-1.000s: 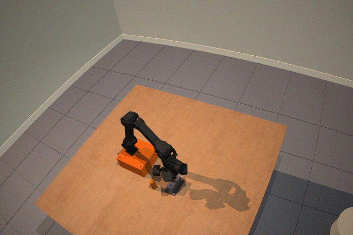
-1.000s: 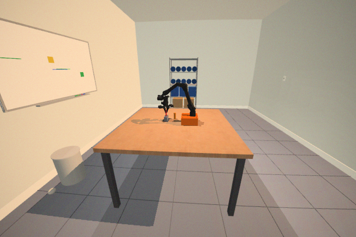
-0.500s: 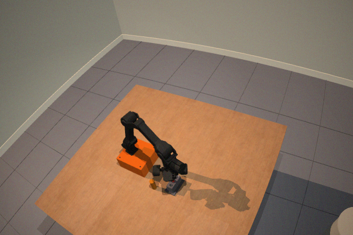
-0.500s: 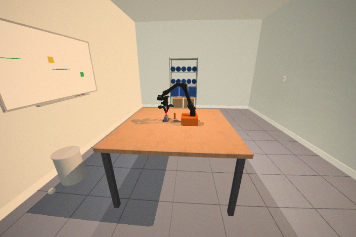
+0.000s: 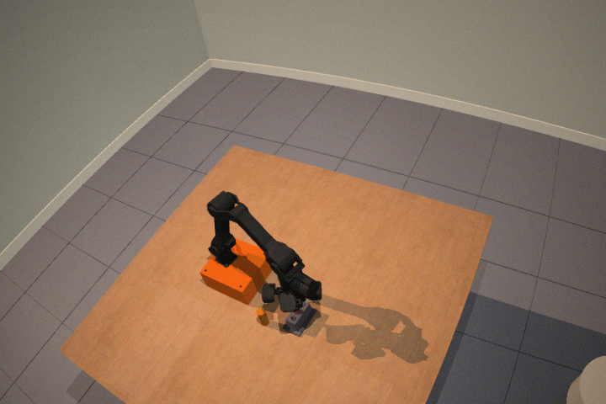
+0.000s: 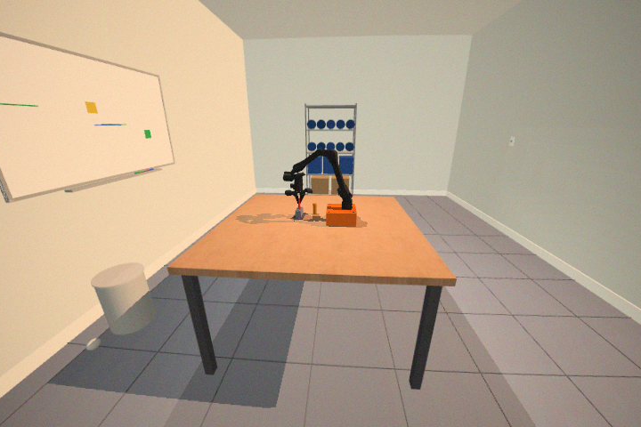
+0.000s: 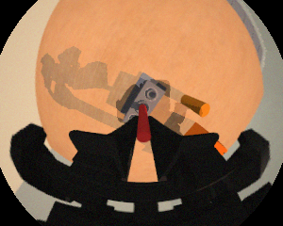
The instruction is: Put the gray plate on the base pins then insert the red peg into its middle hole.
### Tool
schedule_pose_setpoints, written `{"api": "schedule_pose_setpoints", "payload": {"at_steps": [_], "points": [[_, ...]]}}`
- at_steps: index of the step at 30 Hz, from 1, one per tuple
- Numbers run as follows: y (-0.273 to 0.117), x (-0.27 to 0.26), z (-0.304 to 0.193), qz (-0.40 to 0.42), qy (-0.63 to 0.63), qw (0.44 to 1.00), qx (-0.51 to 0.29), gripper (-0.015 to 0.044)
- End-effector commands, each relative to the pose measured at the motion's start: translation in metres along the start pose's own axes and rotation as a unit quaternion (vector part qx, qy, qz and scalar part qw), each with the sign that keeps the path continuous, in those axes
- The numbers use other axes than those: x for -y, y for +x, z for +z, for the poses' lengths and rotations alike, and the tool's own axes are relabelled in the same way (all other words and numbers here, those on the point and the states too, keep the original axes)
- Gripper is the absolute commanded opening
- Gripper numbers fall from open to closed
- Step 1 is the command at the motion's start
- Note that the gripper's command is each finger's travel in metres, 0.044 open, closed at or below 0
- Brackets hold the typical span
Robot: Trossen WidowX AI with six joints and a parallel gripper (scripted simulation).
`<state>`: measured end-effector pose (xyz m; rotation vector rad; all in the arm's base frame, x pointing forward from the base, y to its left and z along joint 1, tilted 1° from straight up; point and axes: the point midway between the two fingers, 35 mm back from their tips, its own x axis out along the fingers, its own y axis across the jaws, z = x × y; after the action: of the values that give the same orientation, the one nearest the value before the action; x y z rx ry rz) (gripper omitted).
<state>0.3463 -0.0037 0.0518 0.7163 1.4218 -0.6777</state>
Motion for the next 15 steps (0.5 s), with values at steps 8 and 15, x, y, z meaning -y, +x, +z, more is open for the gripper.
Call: {"api": "schedule_pose_setpoints", "payload": {"at_steps": [8,15], "points": [[-0.0002,-0.0001,0.0001,0.000,0.000,1.000,0.000,0.0150],[-0.0014,-0.0001,0.0001,0.000,0.000,1.000,0.000,0.0150]]}}
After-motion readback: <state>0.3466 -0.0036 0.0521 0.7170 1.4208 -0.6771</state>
